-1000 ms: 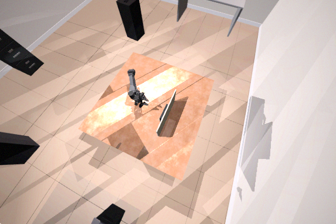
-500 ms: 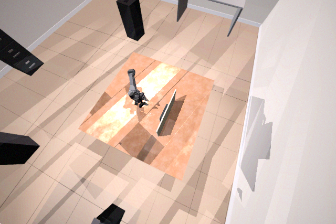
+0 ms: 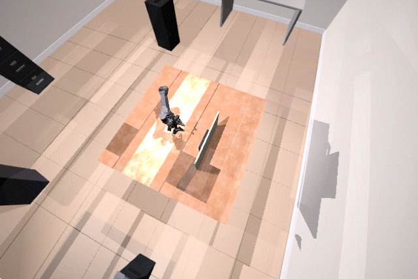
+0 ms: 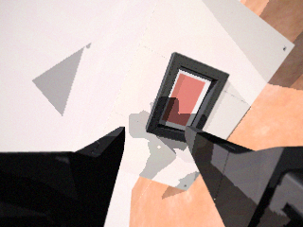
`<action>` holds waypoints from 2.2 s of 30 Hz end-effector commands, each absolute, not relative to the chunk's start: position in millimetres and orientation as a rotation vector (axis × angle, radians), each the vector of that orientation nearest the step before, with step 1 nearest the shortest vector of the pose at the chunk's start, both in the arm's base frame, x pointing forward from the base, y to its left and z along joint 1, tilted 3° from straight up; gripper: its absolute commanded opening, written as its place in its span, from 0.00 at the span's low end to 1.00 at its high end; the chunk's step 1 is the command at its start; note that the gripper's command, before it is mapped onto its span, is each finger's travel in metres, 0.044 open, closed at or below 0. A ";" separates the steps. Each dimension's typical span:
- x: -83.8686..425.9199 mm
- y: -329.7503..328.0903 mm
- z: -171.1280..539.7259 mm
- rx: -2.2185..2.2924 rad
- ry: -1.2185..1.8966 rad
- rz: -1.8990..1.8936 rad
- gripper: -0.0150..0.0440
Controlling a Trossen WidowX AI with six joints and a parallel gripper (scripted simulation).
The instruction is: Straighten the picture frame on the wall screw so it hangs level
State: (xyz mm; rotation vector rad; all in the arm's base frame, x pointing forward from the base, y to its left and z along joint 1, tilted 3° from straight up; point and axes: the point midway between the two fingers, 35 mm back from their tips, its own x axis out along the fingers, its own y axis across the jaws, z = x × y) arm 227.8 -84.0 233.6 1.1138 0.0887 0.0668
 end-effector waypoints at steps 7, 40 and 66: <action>227.6 -83.2 234.1 1.110 0.090 0.071 0.69; 284.6 -82.8 196.8 1.416 0.100 0.062 0.69; 364.9 -74.7 195.3 1.417 0.095 0.066 0.69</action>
